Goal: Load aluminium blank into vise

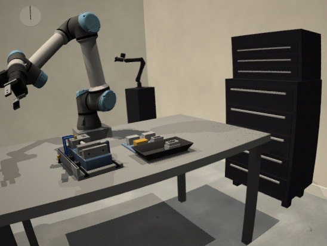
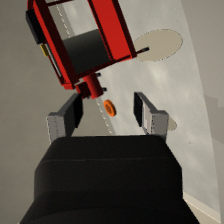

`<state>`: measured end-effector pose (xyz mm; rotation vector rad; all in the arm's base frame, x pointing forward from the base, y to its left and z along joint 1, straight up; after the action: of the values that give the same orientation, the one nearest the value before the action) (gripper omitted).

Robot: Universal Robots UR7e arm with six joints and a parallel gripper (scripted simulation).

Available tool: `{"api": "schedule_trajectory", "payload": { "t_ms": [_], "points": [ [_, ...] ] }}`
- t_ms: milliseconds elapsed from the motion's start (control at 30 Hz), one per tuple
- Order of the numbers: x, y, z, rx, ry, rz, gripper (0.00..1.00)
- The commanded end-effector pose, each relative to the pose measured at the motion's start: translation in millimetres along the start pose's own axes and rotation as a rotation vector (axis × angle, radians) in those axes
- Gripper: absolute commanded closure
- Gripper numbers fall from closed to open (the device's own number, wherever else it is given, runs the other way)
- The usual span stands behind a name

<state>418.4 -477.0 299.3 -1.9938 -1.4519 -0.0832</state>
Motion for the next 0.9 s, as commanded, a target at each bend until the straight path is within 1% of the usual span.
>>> {"api": "schedule_trajectory", "payload": {
  "t_ms": [0, 633, 767, 867],
  "points": [
    [0.3, -0.3, -0.6, -0.001, -0.001, 0.0, 0.0],
    [0.5, -0.2, -0.5, -0.001, -0.001, 0.0, 0.0],
    [2.9, 1.6, 0.4, 0.004, 0.001, -0.001, 0.0],
    [7.4, 4.9, 2.3, 0.013, 0.004, -0.004, 0.0]
  ]
}}
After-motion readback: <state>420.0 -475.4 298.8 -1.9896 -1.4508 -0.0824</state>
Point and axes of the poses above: the point where the finger pads meet when closed, its own y axis out along the fingers, its own z axis across the jaws, x = y × z, the point moved 7 cm from there along -y, back along the fingers, and after that the axes turned 8 degrees about y, right-handed, at the moved point
